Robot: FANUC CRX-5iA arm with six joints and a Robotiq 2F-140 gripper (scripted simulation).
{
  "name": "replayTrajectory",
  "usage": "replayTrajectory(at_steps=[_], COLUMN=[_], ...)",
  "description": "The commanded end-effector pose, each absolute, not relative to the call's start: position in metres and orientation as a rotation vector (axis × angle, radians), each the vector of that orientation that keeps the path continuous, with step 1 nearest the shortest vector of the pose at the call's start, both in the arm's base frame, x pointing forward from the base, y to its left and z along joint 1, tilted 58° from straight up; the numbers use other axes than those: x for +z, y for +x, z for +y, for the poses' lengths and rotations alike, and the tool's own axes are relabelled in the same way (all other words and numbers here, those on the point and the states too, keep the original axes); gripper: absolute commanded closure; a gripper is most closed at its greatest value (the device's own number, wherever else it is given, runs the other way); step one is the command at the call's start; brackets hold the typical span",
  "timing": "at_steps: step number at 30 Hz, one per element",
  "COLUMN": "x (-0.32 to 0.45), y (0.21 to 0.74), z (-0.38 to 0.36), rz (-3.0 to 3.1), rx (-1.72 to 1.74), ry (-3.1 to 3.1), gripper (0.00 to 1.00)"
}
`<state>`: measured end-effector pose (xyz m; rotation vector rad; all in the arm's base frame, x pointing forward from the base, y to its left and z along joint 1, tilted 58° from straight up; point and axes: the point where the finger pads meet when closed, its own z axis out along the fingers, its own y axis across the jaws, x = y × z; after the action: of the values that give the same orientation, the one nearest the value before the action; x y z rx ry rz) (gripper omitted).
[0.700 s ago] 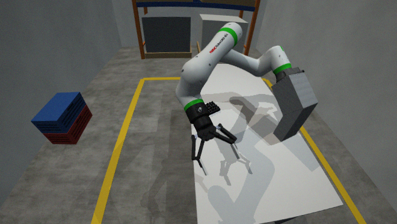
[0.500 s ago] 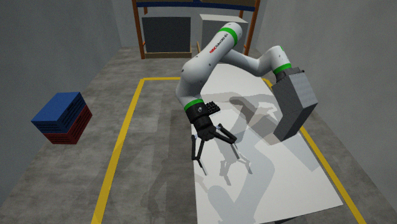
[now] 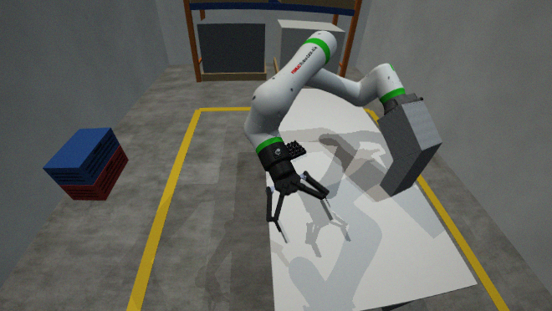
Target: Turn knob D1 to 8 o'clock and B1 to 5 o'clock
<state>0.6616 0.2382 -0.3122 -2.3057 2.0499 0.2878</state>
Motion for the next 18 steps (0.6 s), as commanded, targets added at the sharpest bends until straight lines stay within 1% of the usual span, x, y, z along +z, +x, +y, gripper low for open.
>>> replayTrajectory(at_steps=[1,11,13,14,18], x=[-0.3,-0.241,-0.241,-0.226,-0.207], y=[0.655,0.622,0.622,0.614,0.604], z=[0.222,0.143,0.143,0.122,0.097], rz=[2.02,1.851,1.851,1.797,1.726], rx=[0.28,0.234,0.234,0.22,0.202], ry=[-2.379,-2.723,-2.723,-2.812,-2.918], gripper=[0.0,0.0,0.0,0.0,0.0])
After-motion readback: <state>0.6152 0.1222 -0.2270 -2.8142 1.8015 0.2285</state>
